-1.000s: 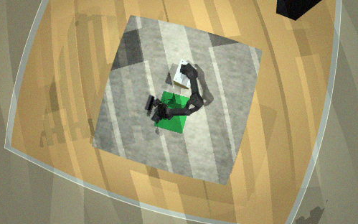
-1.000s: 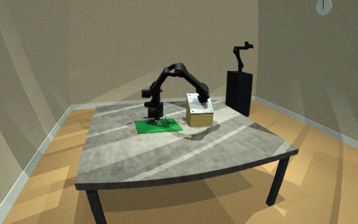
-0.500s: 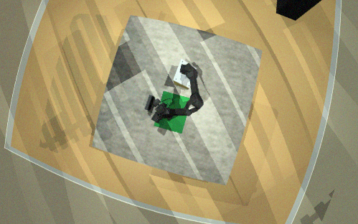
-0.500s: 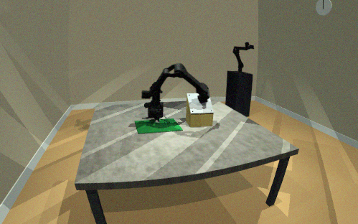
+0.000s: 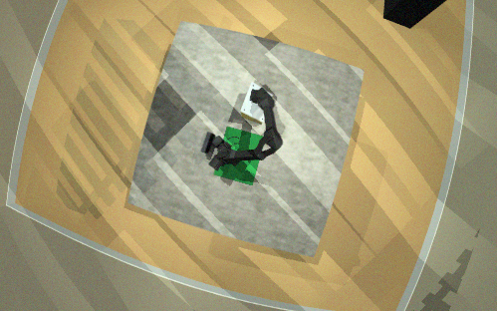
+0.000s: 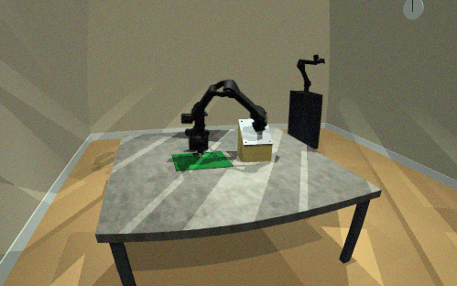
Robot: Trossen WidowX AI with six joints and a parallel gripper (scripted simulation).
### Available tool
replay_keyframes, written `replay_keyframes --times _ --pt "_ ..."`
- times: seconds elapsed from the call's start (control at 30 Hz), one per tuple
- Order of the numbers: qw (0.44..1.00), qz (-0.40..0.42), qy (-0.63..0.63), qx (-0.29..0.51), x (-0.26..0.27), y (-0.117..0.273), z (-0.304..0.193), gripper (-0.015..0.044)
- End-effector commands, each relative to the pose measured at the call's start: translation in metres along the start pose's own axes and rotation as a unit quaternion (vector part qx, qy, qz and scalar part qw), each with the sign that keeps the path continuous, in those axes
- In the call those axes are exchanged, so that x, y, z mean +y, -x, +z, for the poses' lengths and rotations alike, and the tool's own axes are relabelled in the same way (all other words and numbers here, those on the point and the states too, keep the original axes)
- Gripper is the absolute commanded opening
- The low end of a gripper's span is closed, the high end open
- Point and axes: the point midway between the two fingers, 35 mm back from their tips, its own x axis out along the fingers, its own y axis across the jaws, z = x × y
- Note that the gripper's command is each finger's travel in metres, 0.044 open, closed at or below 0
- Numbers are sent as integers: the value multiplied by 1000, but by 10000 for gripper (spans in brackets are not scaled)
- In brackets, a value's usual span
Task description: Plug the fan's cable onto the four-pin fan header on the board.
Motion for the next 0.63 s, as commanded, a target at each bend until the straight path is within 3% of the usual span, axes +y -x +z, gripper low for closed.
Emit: replay_keyframes --times 0.0,0.23,0.6 --pt "1000 3 4 -14 1 40 5 260" --pt "1000 2 4 -14 6 40 11 260" --pt "1000 5 6 -15 95 44 79 260"
